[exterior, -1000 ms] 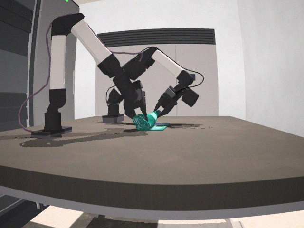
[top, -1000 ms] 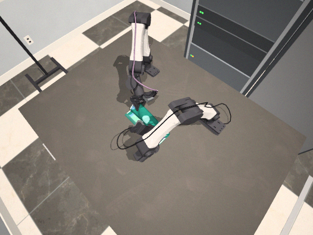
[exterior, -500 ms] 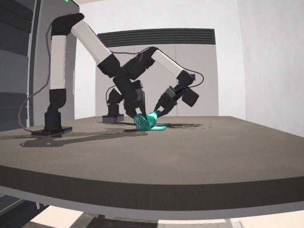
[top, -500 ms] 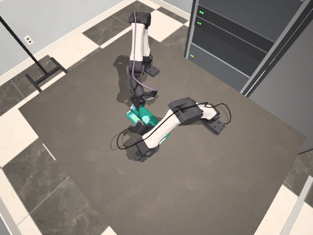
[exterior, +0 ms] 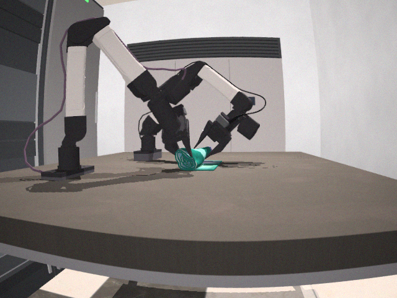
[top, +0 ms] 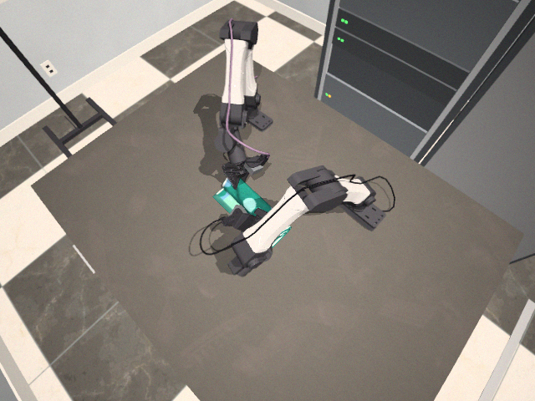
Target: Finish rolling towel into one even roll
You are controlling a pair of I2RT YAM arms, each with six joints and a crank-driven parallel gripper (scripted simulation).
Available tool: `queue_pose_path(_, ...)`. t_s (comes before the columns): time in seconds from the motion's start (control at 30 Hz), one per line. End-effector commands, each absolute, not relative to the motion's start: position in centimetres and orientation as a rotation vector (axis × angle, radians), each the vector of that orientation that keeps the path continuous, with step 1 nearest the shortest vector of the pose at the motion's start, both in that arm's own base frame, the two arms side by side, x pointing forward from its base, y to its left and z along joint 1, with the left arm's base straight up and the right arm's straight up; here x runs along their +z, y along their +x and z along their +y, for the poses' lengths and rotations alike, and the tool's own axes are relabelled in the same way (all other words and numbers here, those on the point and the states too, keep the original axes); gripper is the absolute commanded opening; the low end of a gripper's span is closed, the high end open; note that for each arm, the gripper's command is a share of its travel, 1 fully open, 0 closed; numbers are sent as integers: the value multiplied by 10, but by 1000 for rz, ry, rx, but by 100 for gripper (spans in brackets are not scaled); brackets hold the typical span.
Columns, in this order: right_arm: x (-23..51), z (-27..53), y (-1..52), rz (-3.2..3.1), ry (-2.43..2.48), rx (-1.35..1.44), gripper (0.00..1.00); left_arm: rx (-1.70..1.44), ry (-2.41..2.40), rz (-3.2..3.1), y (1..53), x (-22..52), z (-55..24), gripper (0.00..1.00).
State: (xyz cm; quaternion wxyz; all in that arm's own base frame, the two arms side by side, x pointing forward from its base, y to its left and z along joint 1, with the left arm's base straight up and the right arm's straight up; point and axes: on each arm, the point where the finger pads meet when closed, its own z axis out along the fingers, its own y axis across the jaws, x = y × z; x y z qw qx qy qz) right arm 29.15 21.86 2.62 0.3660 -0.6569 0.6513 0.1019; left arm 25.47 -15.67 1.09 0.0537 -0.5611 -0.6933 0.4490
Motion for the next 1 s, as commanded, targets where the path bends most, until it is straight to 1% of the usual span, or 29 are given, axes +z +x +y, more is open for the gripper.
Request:
queue_pose_path(0.0, 21, 217, 291, 1694, -1686, 255, 31, 1383, -1672, -2089, 252, 11, -156, 65)
queue_pose_path(0.13, 21, 217, 291, 1694, -1686, 255, 31, 1383, -1672, -2089, 252, 14, -156, 81)
queue_pose_path(0.2, 21, 217, 291, 1694, -1686, 255, 31, 1383, -1672, -2089, 252, 14, -156, 81)
queue_pose_path(0.23, 21, 217, 291, 1694, -1686, 255, 31, 1383, -1672, -2089, 252, 14, -156, 85)
queue_pose_path(0.43, 21, 217, 291, 1720, -1688, 292, 31, 1383, -1672, -2089, 262, 25, -146, 85)
queue_pose_path(0.7, 23, 217, 291, 1822, -1694, 439, 31, 1383, -1672, -2089, 288, 49, -122, 85)
queue_pose_path(0.77, 23, 217, 291, 1822, -1694, 439, 31, 1383, -1672, -2089, 288, 49, -122, 85)
queue_pose_path(0.97, 25, 217, 291, 1928, -1691, 603, 31, 1378, -1685, -2095, 293, 54, -117, 86)
